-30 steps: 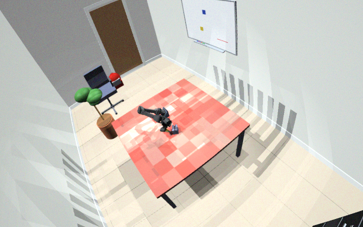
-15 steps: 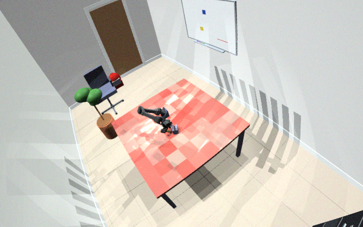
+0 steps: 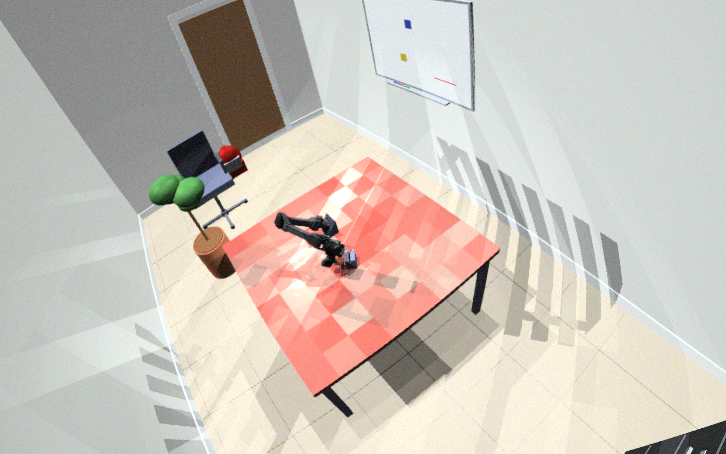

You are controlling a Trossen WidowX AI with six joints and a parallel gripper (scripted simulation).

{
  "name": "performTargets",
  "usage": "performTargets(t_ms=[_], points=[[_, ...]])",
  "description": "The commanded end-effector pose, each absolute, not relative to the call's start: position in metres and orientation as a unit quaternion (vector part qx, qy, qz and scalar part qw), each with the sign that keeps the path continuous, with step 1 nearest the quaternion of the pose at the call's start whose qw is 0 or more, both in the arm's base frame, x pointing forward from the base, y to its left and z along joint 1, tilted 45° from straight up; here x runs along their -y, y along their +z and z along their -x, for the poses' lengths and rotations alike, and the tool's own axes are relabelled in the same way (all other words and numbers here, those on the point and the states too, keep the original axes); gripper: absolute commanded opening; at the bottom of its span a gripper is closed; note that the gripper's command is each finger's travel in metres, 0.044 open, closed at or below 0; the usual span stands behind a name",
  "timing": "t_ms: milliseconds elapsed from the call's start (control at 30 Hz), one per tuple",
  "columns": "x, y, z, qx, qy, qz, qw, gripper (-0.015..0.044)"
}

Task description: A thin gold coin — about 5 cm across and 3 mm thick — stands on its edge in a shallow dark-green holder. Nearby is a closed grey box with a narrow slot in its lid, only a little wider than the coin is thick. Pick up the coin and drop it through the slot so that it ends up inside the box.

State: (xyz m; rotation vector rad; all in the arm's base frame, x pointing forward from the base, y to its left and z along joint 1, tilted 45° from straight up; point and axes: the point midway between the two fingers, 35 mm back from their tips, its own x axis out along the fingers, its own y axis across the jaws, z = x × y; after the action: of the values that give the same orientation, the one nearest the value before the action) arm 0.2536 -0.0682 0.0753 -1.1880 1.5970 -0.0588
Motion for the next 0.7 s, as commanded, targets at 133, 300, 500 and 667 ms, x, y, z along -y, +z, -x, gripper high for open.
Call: performTargets(t_ms=[133, 300, 500, 667], points=[[0.069, 0.075, -0.253, -0.673, -0.025, 0.503, 0.542, 0.0000], [0.062, 0.080, -0.254, -0.673, -0.024, 0.502, 0.543, 0.0000], [0.051, 0.090, -0.255, -0.673, -0.022, 0.501, 0.544, 0.0000], [0.042, 0.098, -0.254, -0.673, -0.021, 0.501, 0.544, 0.0000]])
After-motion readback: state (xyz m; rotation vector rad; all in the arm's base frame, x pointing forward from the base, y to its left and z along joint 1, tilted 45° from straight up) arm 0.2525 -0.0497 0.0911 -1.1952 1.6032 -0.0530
